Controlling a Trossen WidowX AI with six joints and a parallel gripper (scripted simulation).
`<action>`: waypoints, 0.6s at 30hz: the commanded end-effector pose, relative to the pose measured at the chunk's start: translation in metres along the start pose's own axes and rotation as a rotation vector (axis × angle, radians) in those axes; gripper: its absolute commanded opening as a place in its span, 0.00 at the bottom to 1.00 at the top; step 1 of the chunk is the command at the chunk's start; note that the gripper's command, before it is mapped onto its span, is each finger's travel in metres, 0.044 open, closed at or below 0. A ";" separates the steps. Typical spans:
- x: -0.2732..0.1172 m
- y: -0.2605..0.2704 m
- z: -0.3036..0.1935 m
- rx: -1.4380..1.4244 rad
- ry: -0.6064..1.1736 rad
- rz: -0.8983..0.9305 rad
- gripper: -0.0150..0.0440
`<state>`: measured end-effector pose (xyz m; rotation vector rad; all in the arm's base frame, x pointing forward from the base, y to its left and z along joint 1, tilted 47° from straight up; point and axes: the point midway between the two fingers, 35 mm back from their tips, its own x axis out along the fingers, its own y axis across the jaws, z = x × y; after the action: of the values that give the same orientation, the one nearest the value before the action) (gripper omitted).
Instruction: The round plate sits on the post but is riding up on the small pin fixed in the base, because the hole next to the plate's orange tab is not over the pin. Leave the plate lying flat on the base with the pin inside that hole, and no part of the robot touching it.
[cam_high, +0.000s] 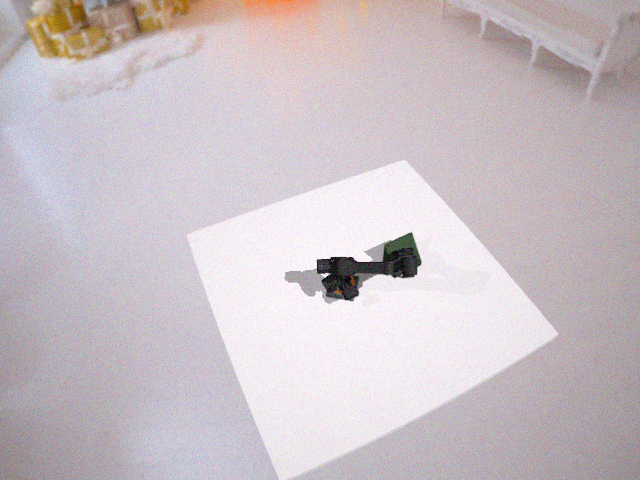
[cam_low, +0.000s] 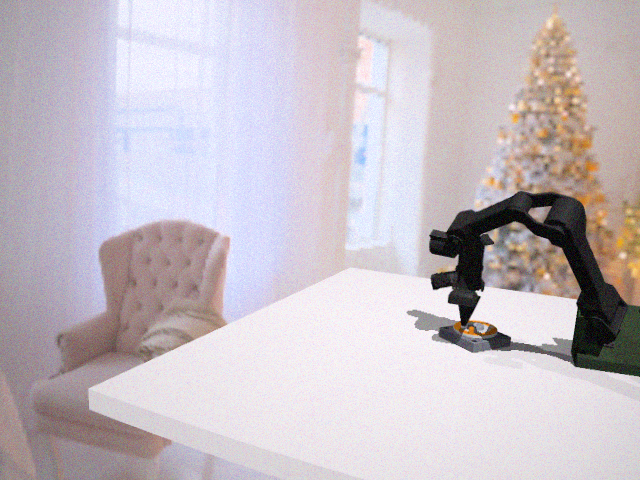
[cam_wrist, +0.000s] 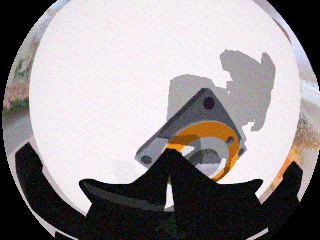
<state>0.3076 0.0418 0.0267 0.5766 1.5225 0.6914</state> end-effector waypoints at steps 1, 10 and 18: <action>0.009 0.001 -0.001 0.005 -0.003 0.005 0.25; 0.009 0.004 -0.008 0.006 -0.003 0.005 0.25; 0.009 0.006 -0.018 0.006 -0.002 0.006 0.25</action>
<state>0.2944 0.0500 0.0245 0.5766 1.5136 0.6907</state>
